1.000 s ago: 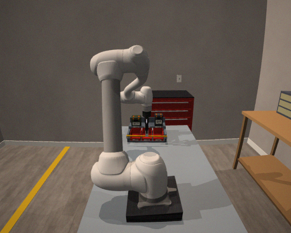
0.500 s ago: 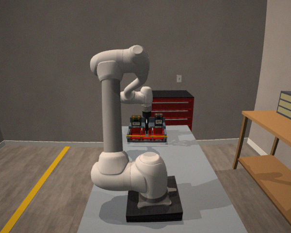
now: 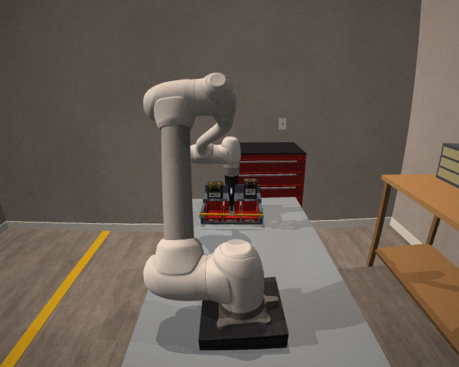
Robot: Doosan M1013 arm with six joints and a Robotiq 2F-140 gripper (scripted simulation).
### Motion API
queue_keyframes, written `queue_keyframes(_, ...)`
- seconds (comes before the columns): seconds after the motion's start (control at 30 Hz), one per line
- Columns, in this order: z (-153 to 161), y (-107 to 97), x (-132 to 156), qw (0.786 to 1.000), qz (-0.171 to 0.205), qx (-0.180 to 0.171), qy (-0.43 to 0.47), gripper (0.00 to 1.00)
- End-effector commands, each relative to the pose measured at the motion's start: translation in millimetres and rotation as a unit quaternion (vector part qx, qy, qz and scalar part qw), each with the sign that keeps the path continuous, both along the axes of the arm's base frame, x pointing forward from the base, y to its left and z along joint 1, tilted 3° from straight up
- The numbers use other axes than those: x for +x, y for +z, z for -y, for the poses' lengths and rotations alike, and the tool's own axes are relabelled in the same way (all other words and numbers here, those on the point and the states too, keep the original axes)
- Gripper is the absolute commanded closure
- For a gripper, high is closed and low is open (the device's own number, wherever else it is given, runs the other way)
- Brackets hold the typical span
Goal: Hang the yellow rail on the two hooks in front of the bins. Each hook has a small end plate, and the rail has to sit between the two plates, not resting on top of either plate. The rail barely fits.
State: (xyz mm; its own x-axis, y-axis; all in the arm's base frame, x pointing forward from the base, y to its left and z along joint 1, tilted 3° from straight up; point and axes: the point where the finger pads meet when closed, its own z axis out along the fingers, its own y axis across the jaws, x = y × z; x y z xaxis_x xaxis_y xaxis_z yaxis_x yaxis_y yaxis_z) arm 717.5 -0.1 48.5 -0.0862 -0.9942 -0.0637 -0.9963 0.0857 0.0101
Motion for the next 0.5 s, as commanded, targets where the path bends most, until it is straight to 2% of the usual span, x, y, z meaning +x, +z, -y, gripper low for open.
queue_keyframes(0.0, -0.2, 2.0, 3.3, 1.0, 0.001, -0.002, 0.003, 0.9)
queue_keyframes(0.47, 0.3, -1.5, 12.0, 1.0, 0.001, -0.002, 0.003, 0.9)
